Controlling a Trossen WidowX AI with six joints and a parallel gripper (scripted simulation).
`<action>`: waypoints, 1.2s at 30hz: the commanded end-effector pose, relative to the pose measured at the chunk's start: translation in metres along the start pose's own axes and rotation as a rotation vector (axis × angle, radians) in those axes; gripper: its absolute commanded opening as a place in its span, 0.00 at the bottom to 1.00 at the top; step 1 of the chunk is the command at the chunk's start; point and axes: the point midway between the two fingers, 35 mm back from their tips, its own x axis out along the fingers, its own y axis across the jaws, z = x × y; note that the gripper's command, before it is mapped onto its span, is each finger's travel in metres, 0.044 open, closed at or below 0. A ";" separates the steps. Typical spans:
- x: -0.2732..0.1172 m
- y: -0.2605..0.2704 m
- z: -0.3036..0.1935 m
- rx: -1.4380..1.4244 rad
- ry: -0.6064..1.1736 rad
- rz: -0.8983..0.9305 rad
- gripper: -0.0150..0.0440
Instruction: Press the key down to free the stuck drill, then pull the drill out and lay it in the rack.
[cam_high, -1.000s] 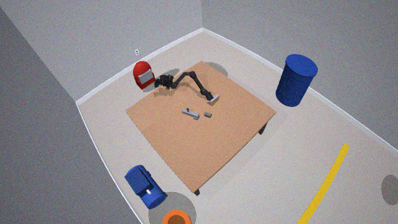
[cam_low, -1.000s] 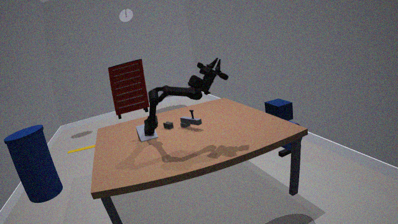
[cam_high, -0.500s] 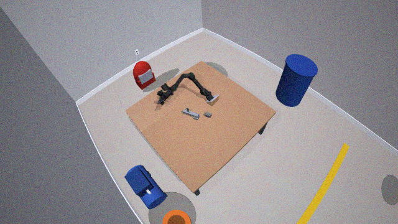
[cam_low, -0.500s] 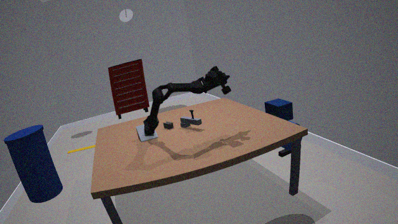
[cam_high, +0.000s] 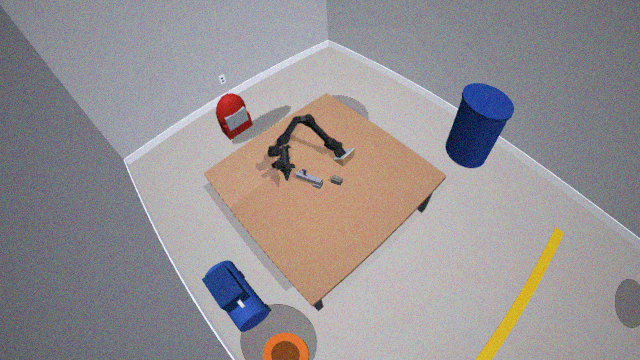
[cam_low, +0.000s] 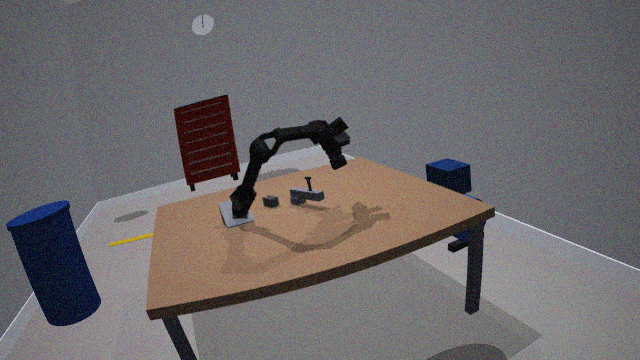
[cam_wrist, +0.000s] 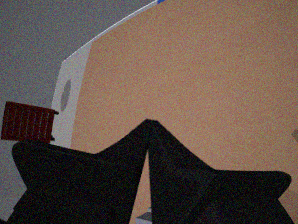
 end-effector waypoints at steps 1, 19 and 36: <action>-0.017 -0.013 -0.082 -0.249 0.421 -0.213 0.25; -0.045 -0.029 -0.126 -0.446 0.701 -0.338 0.25; -0.043 -0.039 -0.130 -0.452 0.705 -0.342 0.25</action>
